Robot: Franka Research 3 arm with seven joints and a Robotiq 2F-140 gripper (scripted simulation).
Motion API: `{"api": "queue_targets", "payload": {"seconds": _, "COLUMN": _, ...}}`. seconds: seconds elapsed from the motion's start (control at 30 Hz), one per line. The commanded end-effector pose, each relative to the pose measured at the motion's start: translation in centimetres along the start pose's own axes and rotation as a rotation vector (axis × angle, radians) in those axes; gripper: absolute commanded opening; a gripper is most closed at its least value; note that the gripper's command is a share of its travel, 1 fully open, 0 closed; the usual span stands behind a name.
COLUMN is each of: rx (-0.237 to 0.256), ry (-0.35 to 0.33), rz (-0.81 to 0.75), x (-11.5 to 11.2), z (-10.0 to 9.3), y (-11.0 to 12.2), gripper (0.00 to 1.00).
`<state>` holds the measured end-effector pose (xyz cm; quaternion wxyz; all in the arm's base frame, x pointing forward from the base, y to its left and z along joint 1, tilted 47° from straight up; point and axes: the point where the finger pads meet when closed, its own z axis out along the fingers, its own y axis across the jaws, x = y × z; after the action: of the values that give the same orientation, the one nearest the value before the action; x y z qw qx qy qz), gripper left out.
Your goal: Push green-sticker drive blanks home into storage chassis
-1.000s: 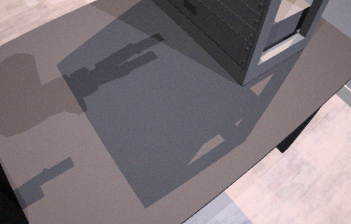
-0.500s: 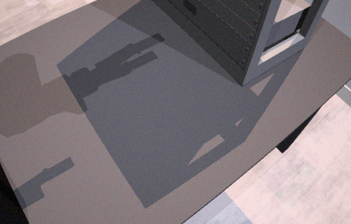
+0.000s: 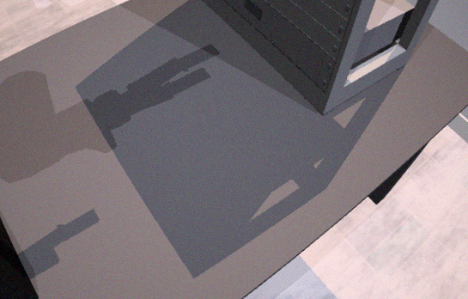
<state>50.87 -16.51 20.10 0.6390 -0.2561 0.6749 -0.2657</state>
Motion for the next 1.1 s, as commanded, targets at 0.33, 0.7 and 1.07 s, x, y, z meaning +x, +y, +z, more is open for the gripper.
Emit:
{"api": "queue_targets", "payload": {"seconds": 0.33, "rx": 0.003, "ry": 0.001, "rz": 0.005, "x": -1.2, "z": 2.0, "y": 0.0, "gripper": 1.00}}
{"api": "queue_targets", "payload": {"seconds": 0.7, "rx": 0.003, "ry": 0.001, "rz": 0.005, "x": -3.7, "z": 5.9, "y": 0.3, "gripper": 1.00}}
{"api": "queue_targets", "payload": {"seconds": 1.07, "rx": 0.003, "ry": 0.001, "rz": 0.005, "x": -6.9, "z": 11.0, "y": 0.6, "gripper": 1.00}}
